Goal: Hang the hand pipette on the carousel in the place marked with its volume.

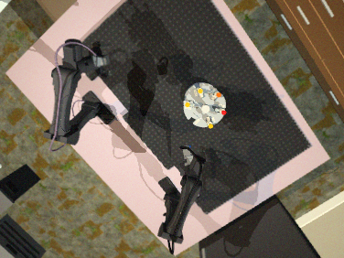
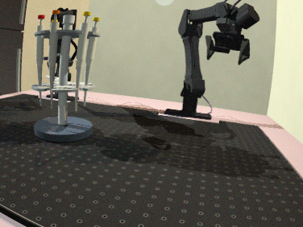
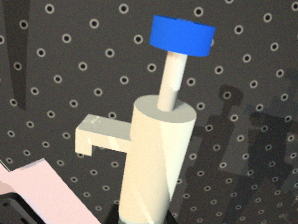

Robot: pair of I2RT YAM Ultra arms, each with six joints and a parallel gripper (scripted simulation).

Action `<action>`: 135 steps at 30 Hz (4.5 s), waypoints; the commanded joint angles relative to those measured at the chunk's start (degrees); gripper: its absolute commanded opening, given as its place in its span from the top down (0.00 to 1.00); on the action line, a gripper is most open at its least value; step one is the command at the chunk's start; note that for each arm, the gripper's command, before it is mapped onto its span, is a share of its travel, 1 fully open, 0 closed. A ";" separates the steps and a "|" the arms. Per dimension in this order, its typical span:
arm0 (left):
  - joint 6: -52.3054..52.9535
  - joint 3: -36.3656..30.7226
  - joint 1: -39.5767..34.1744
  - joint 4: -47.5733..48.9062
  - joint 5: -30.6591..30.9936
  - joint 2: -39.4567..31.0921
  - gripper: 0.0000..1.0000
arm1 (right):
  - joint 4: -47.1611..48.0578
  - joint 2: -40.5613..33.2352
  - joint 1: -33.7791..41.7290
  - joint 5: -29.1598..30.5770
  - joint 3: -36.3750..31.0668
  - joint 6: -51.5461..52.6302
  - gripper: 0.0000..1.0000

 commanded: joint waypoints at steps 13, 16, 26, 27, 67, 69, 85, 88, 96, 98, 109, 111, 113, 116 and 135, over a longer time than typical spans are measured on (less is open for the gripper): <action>0.41 0.87 0.53 0.66 1.18 0.08 0.00 | -0.79 -1.48 10.84 -0.34 2.18 12.04 0.88; 0.41 0.87 0.53 0.66 1.18 0.08 0.00 | -0.69 -0.62 11.67 -0.11 2.39 12.91 0.88; 0.41 0.87 0.53 0.66 1.18 0.08 0.00 | -0.95 2.13 18.53 -0.23 4.13 19.74 0.88; 0.41 0.87 0.53 0.66 1.18 0.08 0.00 | -1.00 2.34 19.20 -0.22 4.36 20.40 0.88; 0.41 0.87 0.53 0.66 1.18 0.08 0.00 | -3.07 15.64 19.05 0.21 19.67 40.27 0.88; 0.41 0.87 0.53 0.66 1.18 0.08 0.00 | -3.39 17.00 18.77 0.21 21.41 39.99 0.88; 0.41 0.87 0.53 0.66 1.18 0.08 0.00 | 3.07 16.89 19.26 2.27 23.58 39.83 0.88; 0.41 0.87 0.53 0.66 1.18 0.08 0.00 | 8.92 12.63 19.69 3.63 19.14 40.40 0.88; 0.41 0.87 0.53 0.66 1.18 0.08 0.00 | 10.85 11.63 19.58 3.99 19.27 40.14 0.88; 0.41 0.87 0.53 0.66 1.18 0.08 0.00 | 14.78 9.16 20.13 4.94 14.61 40.35 0.88; 0.41 0.87 0.53 0.66 1.18 0.08 0.00 | 27.45 1.35 21.14 7.98 4.72 39.65 0.88; 0.41 0.87 0.53 0.66 1.18 0.08 0.00 | 27.79 1.08 20.93 8.04 6.02 39.61 0.88; 0.41 0.87 0.53 0.66 1.18 0.08 0.00 | 28.05 1.20 20.93 8.05 6.12 39.56 0.88; 0.41 0.87 0.53 0.66 1.18 0.08 0.00 | 28.21 1.30 20.92 8.05 6.04 39.52 0.88; 0.41 0.87 0.53 0.66 1.18 0.08 0.00 | 47.27 -6.55 22.15 12.19 -6.16 37.97 0.88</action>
